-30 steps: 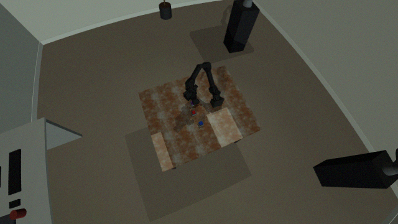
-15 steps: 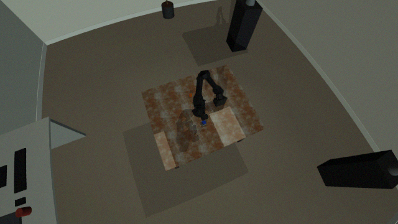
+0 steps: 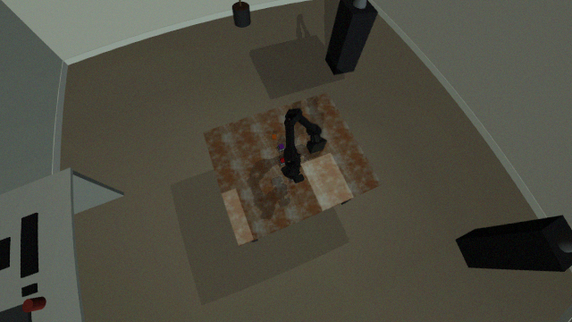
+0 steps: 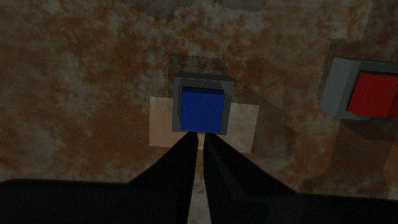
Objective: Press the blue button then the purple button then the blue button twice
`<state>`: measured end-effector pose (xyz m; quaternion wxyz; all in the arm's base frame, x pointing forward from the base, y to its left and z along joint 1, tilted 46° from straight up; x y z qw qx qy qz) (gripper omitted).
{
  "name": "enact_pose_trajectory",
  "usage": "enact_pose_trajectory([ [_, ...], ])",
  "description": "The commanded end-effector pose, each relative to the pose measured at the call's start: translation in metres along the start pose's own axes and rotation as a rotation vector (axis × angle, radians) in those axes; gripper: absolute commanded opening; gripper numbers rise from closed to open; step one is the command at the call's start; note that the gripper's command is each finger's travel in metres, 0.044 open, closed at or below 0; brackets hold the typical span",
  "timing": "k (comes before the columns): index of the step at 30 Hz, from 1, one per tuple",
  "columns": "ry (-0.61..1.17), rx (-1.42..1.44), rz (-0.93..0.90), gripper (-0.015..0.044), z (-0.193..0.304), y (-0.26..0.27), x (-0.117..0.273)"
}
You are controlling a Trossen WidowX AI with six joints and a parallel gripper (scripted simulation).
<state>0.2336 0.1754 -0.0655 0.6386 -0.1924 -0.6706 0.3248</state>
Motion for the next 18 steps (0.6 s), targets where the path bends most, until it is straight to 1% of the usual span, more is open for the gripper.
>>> enact_pose_trajectory([
  [1,0.025,0.015,0.026,0.0020,0.008,-0.002,-0.037],
  [7,0.025,0.015,0.026,0.0020,0.008,-0.002,-0.038],
  [18,0.025,0.014,0.027,0.0020,0.008,-0.003,-0.056],
])
Point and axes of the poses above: the point midway between the two fingers, 35 mm back from their tips, its own x axis back along the fingers, its own y axis across the jaws, z = x × y, the point moved 3 cm from there along x, back along the fingers, and after that the axes turned 6 degrees about x, right-handed, at the moved point
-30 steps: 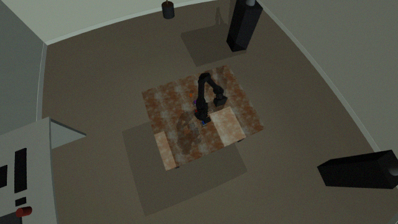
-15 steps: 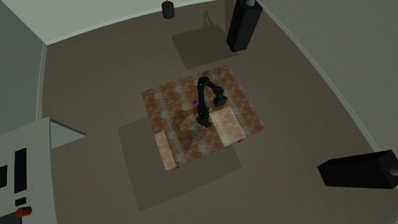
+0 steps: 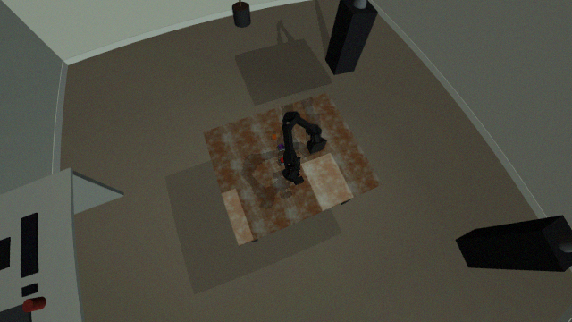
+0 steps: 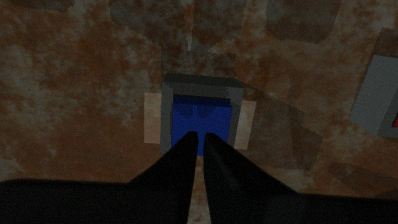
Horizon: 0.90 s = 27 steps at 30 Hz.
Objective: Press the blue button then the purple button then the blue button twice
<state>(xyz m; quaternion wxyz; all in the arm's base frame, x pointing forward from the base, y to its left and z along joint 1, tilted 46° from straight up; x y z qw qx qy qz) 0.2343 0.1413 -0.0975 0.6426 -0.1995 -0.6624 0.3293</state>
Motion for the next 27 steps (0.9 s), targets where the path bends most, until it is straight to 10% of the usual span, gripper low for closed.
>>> enact_pose_trajectory([
  [1,0.006,0.011,0.011,0.0020,0.003,0.000,-0.011],
  [27,0.006,0.010,0.012,0.0020,0.003,-0.001,-0.023],
])
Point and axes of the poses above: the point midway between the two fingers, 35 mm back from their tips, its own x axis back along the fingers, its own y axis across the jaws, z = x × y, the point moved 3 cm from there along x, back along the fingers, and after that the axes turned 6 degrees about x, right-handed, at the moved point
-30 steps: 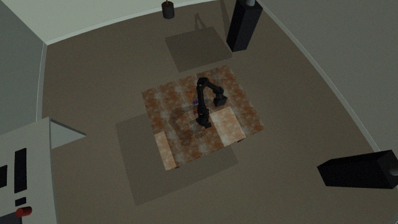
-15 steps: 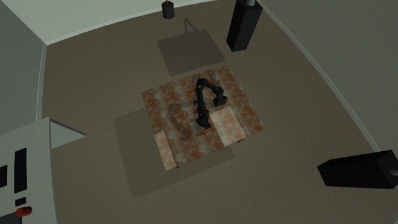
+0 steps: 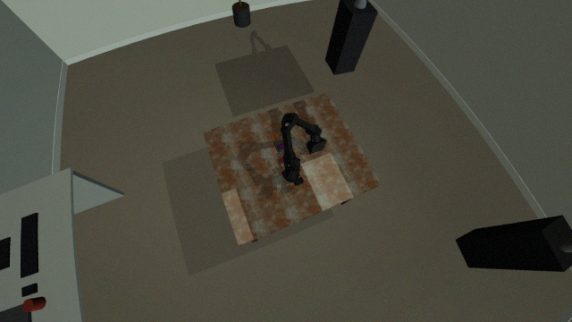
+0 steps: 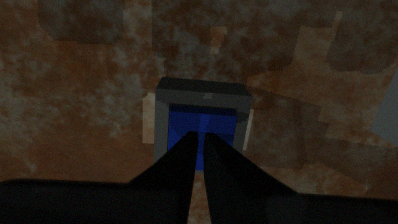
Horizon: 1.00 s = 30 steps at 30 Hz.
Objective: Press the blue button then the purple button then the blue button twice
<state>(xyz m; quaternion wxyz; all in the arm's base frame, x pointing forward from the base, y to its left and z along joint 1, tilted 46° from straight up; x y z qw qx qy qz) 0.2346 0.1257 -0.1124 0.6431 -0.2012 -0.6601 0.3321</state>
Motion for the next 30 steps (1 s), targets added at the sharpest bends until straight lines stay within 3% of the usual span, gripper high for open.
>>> enact_pose_trajectory([
  [1,0.002,0.007,0.005,0.0020,0.001,0.000,-0.002],
  [8,0.002,0.007,0.005,0.0020,0.001,0.000,-0.002],
  [13,0.002,0.007,0.004,0.0020,0.001,0.001,0.031],
  [30,0.002,0.007,0.004,0.0020,0.001,0.001,0.014],
])
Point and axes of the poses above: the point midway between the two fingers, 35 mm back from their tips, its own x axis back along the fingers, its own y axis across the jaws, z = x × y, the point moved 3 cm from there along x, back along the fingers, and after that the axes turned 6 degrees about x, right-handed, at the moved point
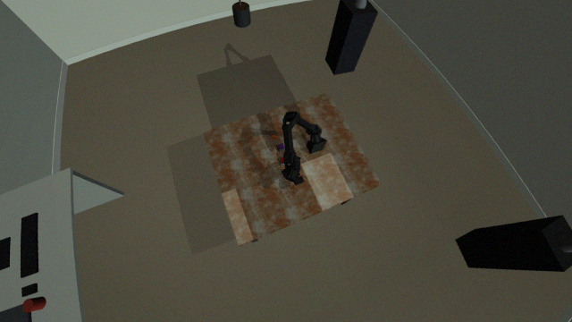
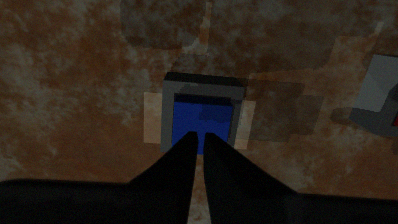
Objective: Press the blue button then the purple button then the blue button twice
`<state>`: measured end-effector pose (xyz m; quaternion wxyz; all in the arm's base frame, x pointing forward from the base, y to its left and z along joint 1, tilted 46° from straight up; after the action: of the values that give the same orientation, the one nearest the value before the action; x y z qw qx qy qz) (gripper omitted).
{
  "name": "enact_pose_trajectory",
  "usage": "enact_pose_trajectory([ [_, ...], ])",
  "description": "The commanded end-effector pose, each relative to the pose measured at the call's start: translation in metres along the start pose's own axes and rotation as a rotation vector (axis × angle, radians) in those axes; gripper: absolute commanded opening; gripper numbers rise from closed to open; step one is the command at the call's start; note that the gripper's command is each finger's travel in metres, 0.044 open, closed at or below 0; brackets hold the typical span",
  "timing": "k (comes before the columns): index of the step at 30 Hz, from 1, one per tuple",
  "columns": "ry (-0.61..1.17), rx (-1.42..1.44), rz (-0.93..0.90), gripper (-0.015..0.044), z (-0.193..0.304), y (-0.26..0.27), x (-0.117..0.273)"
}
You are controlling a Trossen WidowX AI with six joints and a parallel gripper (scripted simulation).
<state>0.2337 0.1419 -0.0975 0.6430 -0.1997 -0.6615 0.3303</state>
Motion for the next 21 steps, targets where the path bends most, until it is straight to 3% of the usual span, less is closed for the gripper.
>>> enact_pose_trajectory([
  [1,0.004,0.009,0.009,0.0020,0.002,-0.001,-0.010],
  [21,0.005,0.008,0.010,0.0020,0.003,-0.001,-0.024],
])
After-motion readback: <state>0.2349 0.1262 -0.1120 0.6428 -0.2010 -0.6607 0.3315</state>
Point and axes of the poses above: the point midway between the two fingers, 35 mm back from their tips, its own x axis back along the fingers, its own y axis across the jaws, z = x × y, the point moved 3 cm from there along x, back along the fingers, and after that the axes turned 6 degrees about x, right-handed, at the moved point
